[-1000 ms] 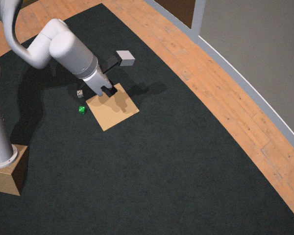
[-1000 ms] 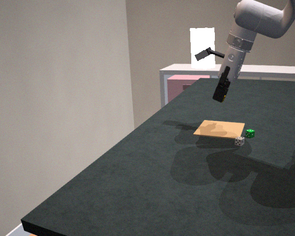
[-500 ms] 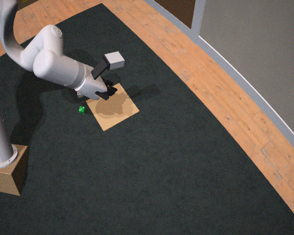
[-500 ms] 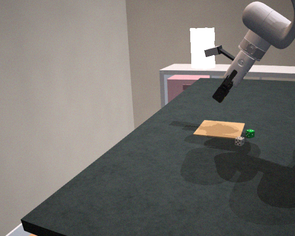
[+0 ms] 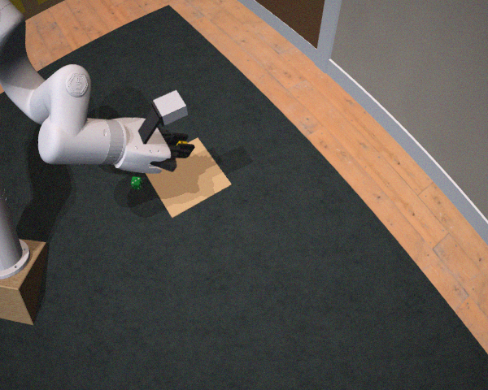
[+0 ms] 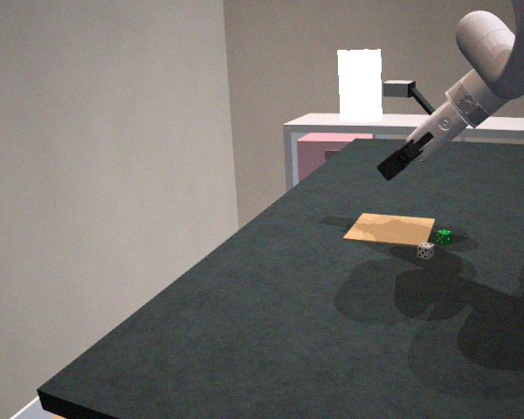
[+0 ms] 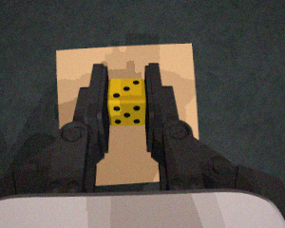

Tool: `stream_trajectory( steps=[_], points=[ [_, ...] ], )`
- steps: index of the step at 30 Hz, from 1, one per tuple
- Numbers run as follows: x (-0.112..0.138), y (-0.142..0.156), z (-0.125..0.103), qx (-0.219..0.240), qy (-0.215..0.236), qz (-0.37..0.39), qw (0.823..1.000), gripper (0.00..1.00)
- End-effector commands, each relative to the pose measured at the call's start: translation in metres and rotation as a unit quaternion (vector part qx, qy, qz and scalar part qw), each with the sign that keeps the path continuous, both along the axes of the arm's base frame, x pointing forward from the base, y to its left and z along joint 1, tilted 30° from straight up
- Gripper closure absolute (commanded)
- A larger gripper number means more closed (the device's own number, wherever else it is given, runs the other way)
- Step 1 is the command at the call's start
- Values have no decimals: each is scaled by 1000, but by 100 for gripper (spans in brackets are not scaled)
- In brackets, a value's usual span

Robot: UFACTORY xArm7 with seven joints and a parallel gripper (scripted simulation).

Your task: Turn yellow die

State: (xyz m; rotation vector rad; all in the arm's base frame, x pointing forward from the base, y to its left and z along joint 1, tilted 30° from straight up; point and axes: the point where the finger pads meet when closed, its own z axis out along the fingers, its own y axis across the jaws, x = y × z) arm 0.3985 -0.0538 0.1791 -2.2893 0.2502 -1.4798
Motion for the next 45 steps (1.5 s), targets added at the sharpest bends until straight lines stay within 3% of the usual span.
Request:
stream_trajectory(
  steps=[1,6,18,45],
  points=[
    [-1,4,-2,3,-74,-29,997,85],
    [-2,2,-1,3,-104,-46,994,85],
    [-1,4,-5,3,-106,-47,993,85],
    [18,32,-65,3,-106,-47,993,85]
  ],
)
